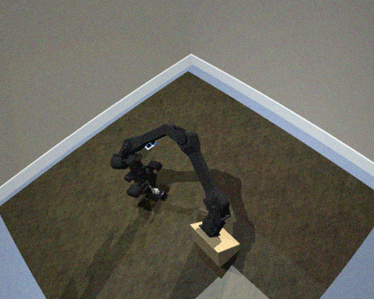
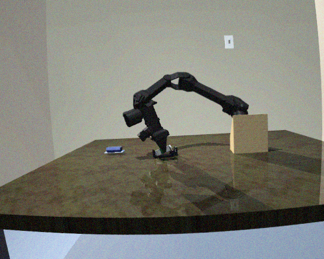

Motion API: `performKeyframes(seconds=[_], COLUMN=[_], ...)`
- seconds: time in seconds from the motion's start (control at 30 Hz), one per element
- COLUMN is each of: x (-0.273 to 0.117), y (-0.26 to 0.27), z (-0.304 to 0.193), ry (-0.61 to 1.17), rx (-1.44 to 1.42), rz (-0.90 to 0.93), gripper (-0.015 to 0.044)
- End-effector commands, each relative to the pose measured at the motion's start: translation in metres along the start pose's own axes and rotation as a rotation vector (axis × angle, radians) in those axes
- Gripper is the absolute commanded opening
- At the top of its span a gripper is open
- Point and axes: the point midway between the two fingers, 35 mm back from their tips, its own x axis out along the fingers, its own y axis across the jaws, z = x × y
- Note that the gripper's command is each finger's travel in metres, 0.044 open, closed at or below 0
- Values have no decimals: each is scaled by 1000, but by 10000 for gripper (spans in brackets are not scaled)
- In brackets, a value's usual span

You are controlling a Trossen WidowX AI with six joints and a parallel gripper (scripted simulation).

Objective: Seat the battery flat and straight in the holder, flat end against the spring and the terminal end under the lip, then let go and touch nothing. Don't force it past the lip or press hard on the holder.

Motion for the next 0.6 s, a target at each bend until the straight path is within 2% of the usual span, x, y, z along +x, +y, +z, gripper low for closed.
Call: performKeyframes(seconds=[0.0,0.57], x=[1,4], y=[1,1], z=[4,3], ry=[-27,-88], rx=[4,-4], rz=[1,8], gripper=[76,76])
